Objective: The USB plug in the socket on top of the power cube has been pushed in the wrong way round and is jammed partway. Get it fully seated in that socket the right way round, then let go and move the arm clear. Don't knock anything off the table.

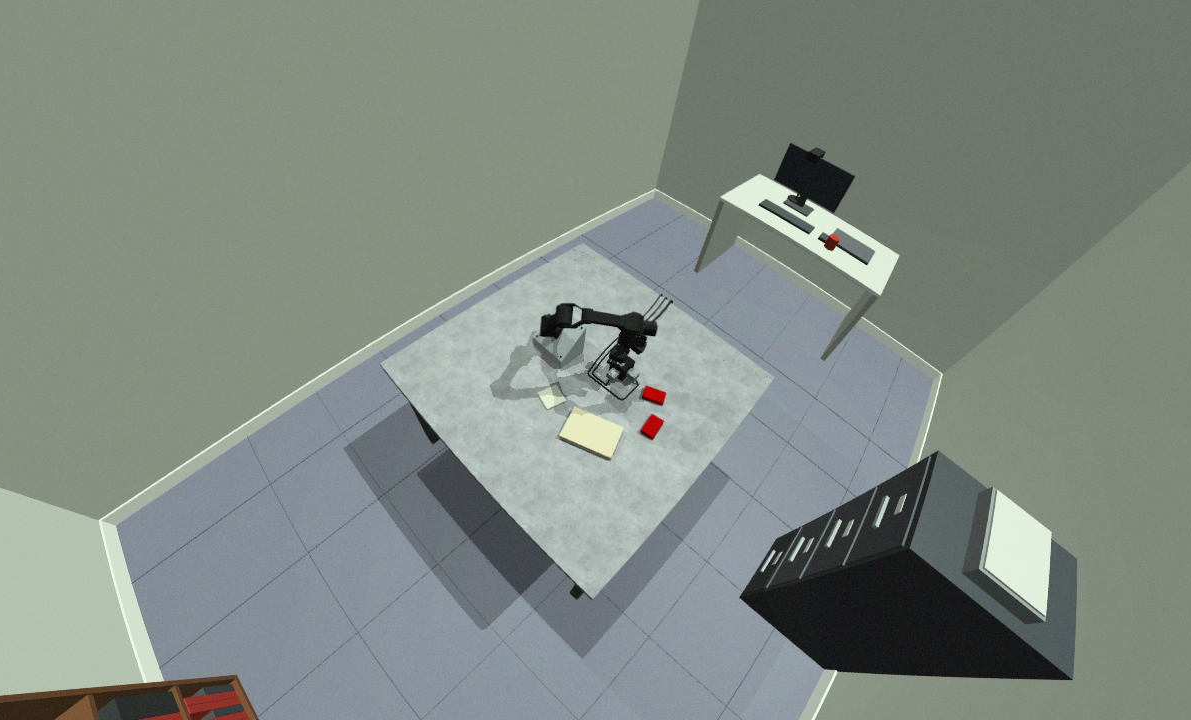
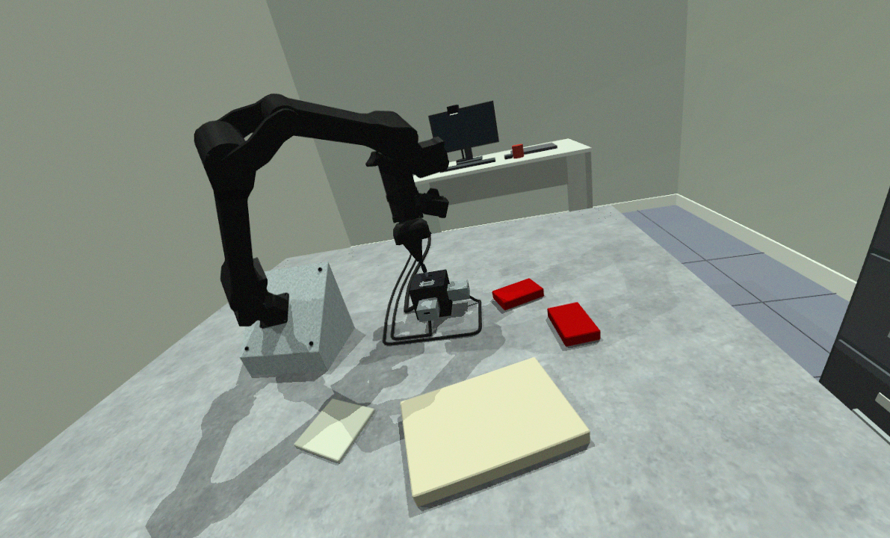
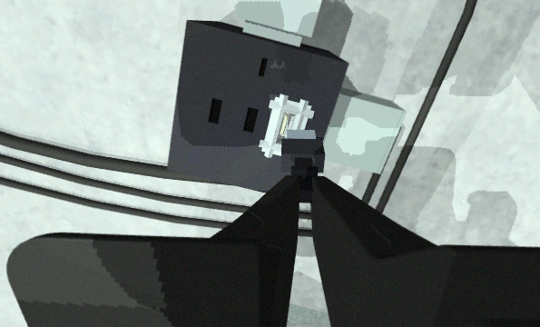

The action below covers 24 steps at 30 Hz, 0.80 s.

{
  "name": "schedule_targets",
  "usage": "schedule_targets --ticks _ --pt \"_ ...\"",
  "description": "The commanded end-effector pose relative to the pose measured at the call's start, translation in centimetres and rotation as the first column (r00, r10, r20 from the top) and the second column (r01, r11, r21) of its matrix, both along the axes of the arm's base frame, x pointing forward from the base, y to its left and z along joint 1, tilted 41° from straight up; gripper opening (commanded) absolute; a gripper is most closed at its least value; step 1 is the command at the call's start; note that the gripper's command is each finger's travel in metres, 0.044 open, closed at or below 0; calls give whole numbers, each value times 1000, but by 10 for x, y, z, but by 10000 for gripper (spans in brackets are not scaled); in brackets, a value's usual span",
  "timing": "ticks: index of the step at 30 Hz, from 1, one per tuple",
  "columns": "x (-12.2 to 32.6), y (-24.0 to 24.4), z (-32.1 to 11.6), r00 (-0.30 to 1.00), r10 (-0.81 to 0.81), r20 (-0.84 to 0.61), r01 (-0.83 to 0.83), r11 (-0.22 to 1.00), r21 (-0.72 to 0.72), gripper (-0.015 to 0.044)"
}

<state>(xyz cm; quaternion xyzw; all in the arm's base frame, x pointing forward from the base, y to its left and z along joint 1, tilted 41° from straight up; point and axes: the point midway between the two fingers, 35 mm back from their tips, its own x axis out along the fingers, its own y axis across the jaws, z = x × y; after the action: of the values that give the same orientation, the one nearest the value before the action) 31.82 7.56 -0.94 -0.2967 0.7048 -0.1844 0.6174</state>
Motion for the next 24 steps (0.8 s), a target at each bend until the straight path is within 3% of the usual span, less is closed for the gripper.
schedule_targets --ticks 1,12,24 --pt "0 0 0 994 -84 71 85 996 -5 0" --pt "0 0 0 922 -293 254 299 954 14 0" --pt "0 0 0 758 -488 433 508 858 78 0"
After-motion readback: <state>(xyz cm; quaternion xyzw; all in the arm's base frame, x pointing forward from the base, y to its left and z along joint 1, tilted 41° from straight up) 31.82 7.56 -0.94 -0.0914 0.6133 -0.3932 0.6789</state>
